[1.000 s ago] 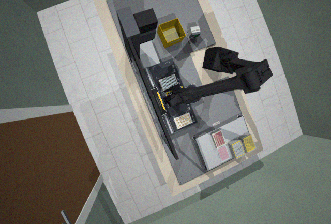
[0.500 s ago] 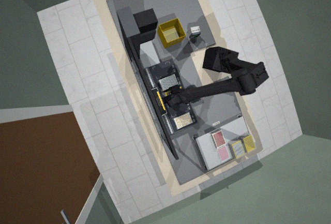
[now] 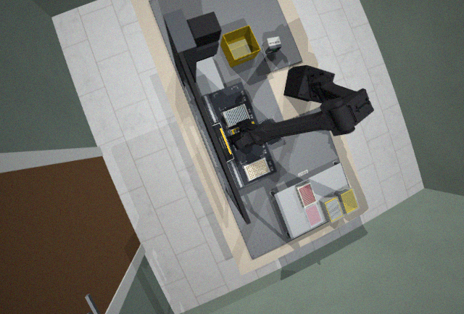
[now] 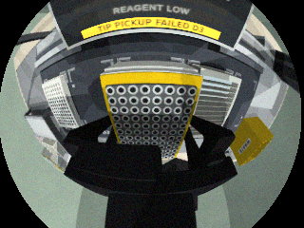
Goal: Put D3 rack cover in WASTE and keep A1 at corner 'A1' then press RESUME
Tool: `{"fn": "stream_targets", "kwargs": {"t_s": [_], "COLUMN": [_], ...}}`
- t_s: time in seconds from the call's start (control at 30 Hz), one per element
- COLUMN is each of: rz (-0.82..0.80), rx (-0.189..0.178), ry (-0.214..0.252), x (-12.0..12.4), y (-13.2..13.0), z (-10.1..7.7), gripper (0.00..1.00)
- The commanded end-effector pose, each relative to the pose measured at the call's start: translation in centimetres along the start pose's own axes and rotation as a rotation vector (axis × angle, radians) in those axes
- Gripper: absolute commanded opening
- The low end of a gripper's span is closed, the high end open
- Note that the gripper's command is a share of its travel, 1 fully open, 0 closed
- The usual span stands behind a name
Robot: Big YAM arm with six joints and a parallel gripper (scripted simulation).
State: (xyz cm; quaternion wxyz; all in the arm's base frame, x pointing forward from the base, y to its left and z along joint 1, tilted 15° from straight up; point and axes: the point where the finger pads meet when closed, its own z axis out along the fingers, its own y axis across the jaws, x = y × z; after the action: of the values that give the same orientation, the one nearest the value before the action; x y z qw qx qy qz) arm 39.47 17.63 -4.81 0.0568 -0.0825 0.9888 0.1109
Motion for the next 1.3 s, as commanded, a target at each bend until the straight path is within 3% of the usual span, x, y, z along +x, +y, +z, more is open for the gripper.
{"fn": "stream_targets", "kwargs": {"t_s": [0.0, 0.77, 0.8, 1.27], "rz": [0.006, 0.006, 0.011, 0.01], "rx": [-0.003, -0.003, 0.0, -0.001], "ry": [-0.034, -0.034, -0.022, -0.027], "x": [-1.33, -1.37, -0.95, -1.31], "y": [0.29, 0.32, 0.4, 0.54], "z": [-0.41, -0.41, 0.42, 0.58], "gripper": [0.0, 0.0, 0.0, 0.0]}}
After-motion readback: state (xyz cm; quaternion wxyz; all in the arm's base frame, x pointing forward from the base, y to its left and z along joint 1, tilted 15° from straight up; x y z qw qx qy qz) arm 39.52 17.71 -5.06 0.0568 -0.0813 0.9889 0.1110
